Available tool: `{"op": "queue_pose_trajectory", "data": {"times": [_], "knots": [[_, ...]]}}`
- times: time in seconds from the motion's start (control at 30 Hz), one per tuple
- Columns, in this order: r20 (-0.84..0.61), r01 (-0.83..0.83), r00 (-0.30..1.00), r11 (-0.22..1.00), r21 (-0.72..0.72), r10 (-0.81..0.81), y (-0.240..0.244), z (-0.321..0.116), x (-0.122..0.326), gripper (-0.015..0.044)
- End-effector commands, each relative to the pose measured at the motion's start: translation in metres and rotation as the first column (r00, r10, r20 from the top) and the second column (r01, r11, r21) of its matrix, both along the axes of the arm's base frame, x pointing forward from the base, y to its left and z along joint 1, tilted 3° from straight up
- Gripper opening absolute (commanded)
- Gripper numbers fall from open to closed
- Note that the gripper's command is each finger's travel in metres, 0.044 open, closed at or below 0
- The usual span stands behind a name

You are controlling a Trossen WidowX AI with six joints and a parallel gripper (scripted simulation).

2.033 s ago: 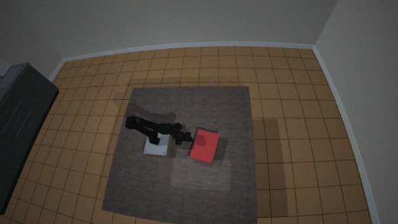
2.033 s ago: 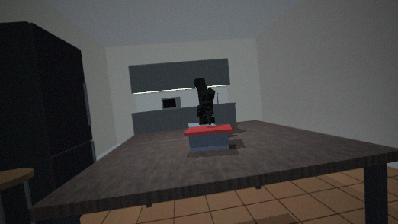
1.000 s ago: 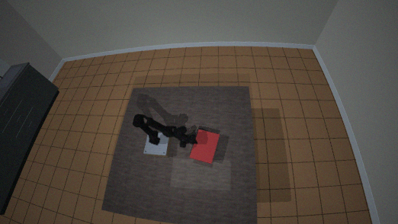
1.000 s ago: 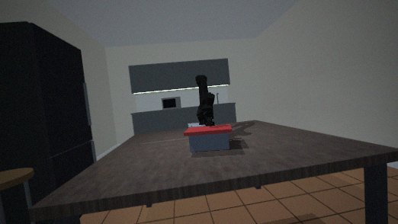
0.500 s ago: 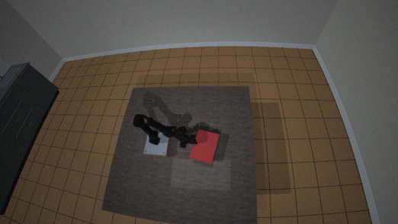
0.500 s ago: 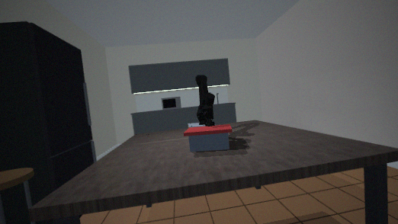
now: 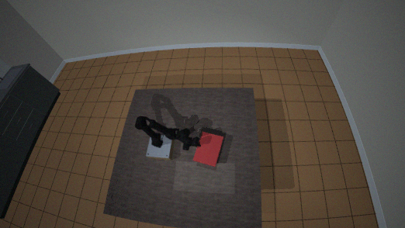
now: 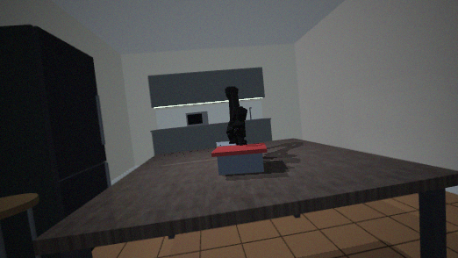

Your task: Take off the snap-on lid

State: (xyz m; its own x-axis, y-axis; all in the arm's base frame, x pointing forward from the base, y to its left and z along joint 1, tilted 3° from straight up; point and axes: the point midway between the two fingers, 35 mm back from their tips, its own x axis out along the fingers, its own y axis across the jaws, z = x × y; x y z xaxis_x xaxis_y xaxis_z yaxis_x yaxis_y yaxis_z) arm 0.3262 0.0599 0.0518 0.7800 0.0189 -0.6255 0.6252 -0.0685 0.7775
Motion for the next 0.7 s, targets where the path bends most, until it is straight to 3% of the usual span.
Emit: {"op": "queue_pose_trajectory", "data": {"times": [0.0,0.67], "knots": [[0.003,0.0,1.0,1.0,0.001,0.0,-0.0002,0.0021,-0.0001,0.0],[0.003,0.0,1.0,1.0,0.001,0.0,-0.0006,0.006,-0.0015,0.0]]}}
